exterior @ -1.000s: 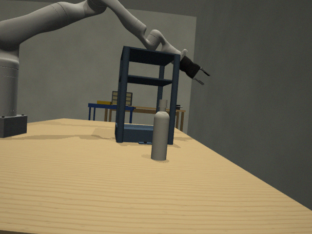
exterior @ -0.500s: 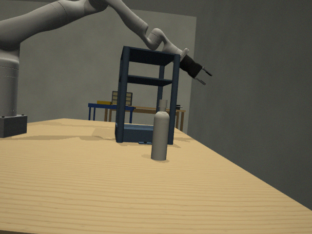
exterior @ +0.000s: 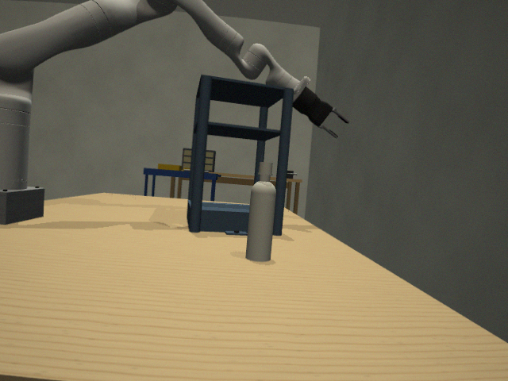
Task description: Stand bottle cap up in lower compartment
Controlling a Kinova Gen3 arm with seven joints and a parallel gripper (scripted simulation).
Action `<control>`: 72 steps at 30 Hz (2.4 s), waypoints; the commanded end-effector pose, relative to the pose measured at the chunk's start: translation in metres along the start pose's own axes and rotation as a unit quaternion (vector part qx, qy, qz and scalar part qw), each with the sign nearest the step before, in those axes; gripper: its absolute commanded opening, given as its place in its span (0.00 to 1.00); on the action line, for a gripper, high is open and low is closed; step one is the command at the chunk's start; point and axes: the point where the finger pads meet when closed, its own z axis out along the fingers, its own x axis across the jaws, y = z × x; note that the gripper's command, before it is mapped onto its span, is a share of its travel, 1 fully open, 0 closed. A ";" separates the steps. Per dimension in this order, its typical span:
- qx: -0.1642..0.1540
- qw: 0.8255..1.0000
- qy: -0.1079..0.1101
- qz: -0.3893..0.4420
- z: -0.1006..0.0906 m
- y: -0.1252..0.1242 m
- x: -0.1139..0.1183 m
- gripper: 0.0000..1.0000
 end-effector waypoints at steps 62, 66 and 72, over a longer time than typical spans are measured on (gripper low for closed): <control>0.076 0.995 0.025 0.064 -0.003 -0.083 -0.018 1.00; 0.088 0.993 0.029 0.077 -0.005 -0.096 -0.021 1.00; 0.090 0.993 0.031 0.077 -0.005 -0.097 -0.019 1.00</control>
